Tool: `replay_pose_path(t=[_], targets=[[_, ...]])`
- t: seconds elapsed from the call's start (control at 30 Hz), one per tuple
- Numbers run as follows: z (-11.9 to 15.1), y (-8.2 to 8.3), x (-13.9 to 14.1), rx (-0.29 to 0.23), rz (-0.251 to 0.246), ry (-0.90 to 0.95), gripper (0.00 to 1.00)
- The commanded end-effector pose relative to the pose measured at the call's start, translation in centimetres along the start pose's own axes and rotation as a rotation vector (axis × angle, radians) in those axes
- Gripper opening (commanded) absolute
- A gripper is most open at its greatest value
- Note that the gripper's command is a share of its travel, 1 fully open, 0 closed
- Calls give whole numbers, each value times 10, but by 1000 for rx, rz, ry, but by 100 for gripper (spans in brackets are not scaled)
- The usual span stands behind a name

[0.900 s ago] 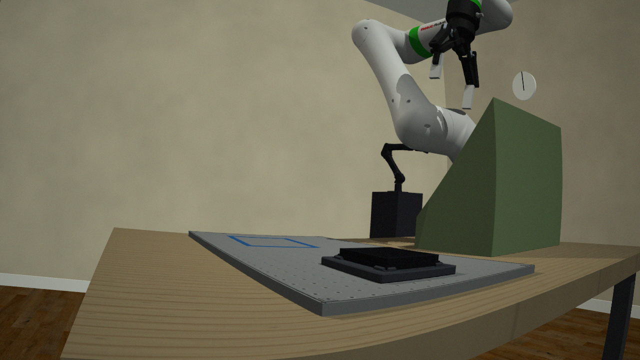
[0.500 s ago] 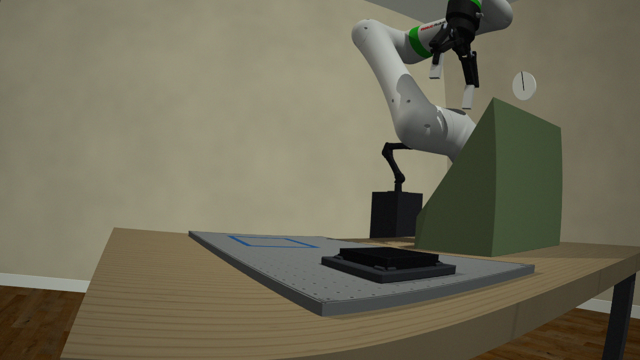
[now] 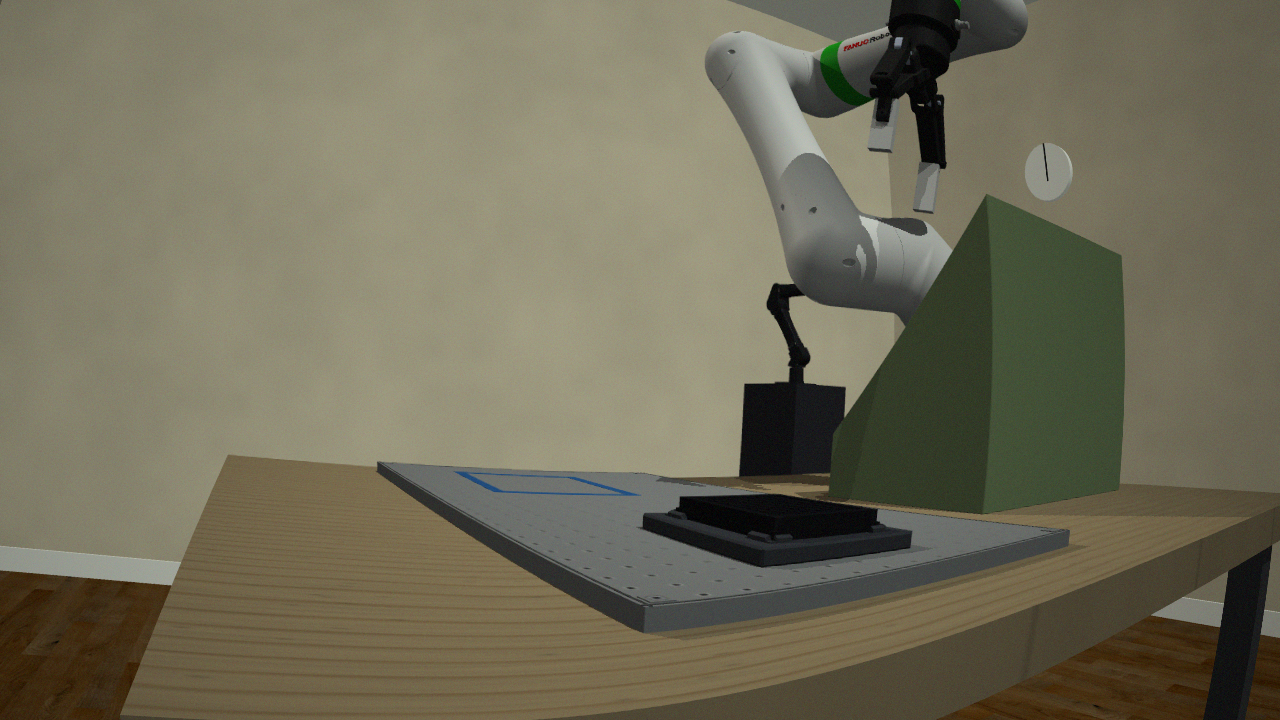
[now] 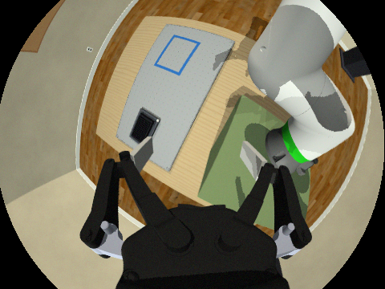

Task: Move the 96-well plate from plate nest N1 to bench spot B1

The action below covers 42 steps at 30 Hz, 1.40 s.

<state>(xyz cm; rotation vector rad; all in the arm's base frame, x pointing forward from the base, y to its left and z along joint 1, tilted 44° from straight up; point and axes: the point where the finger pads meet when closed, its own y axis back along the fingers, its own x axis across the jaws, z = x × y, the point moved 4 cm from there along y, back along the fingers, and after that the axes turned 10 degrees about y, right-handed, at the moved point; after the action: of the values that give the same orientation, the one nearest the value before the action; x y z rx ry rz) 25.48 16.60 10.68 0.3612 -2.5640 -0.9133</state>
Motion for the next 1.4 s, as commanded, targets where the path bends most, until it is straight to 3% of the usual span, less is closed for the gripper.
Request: replay_pose_path(t=[0.0,0.63,0.77,1.23,1.37], targets=[[3,-4,-17,-12,16,147,100],[9,-34,-83,-59,34,664,100],[9,-37,-88,-63,34,706,100],[11,-73,-139,-108,30,1113,100],[11,-77,-144,-113,28,1155,100]])
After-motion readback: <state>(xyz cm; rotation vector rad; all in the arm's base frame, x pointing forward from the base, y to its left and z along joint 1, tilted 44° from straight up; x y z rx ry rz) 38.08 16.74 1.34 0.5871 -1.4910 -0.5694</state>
